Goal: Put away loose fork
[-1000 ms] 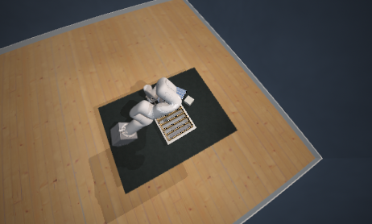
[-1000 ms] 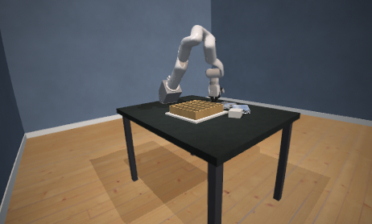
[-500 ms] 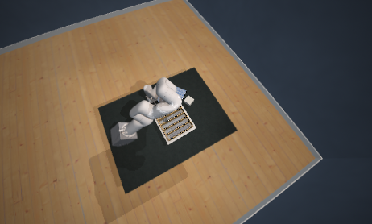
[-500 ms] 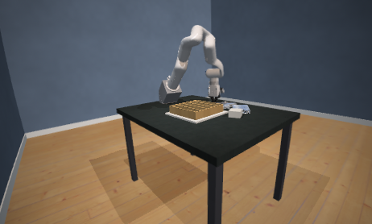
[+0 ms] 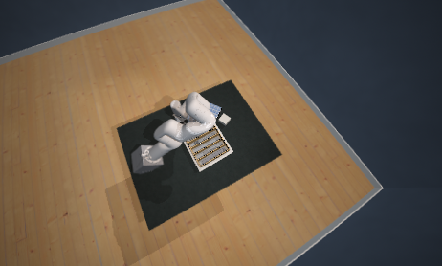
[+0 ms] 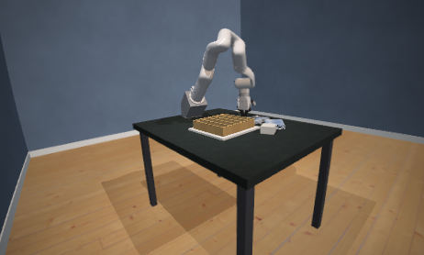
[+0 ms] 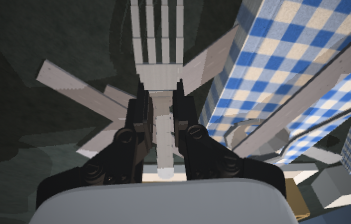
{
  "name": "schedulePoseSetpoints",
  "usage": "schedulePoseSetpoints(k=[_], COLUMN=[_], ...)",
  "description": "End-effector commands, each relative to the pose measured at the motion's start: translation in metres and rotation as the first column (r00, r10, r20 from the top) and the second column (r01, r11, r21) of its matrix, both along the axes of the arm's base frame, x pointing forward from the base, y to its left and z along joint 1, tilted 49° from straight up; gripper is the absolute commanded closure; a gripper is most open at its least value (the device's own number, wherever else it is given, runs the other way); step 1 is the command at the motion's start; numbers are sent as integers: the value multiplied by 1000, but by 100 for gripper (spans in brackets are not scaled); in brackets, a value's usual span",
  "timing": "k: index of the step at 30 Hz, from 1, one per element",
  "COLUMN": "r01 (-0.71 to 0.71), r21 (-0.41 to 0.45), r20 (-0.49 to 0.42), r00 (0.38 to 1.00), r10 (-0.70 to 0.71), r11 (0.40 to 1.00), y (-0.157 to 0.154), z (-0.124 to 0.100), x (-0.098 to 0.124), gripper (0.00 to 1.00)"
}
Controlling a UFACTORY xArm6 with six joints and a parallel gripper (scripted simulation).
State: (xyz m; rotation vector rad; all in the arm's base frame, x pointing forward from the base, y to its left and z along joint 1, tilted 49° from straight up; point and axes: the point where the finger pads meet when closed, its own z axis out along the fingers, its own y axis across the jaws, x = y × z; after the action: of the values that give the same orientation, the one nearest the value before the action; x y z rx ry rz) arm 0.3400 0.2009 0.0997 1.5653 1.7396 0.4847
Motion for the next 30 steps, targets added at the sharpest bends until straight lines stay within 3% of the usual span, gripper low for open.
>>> schedulePoseSetpoints(k=[1, 16, 30], r01=[-1, -1, -1], r21=[1, 1, 1], r20=[0, 0, 0], r00=[1000, 1000, 1000], r10=[1, 1, 1], r11=[1000, 1000, 1000], y=[0, 1, 6], z=[0, 2, 18], x=[0, -2, -20], gripper=[97, 97, 97])
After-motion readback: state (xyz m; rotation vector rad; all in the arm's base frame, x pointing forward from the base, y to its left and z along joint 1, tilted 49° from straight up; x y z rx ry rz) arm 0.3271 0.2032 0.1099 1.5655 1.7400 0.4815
